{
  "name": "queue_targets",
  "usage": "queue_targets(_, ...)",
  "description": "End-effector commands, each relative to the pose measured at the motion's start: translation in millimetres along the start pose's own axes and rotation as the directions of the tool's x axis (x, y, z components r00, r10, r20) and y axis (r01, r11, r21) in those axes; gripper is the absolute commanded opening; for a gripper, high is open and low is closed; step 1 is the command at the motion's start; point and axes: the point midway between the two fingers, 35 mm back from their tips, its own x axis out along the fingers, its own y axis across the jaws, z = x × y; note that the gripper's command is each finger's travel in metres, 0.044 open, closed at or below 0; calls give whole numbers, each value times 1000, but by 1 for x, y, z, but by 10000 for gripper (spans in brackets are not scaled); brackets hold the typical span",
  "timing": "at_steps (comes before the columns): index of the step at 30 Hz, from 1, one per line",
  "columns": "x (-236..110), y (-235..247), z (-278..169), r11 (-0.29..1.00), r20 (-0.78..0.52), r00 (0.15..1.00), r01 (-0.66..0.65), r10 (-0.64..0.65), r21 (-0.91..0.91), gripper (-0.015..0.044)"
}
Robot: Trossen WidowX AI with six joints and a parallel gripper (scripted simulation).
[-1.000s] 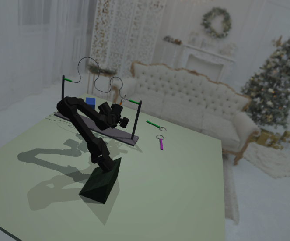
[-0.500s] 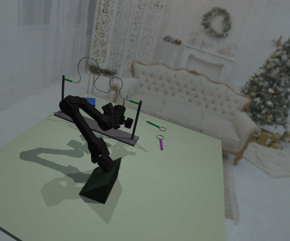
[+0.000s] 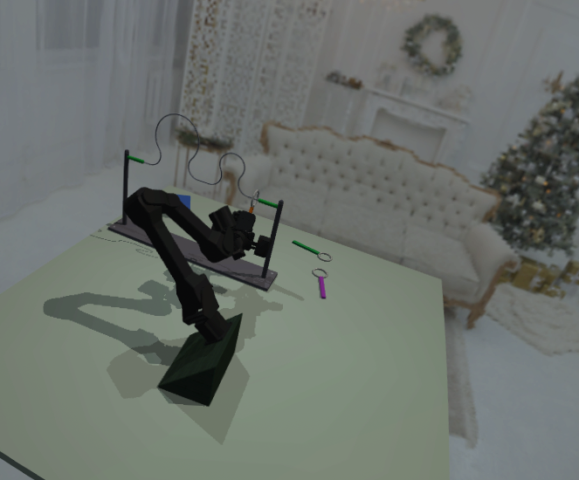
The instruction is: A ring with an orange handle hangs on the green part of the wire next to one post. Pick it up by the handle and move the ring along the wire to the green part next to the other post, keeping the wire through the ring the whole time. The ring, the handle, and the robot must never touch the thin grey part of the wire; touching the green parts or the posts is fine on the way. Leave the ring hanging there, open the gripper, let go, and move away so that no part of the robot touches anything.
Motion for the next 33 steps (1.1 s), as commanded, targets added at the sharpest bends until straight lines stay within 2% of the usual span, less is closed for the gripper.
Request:
queue_targets(1, -1, -7, -1, 1000, -4, 1000, 6, -6, -3, -150)
queue_targets(33, 1, -30, -11, 1000, -2, 1000, 6, -6, -4, -150)
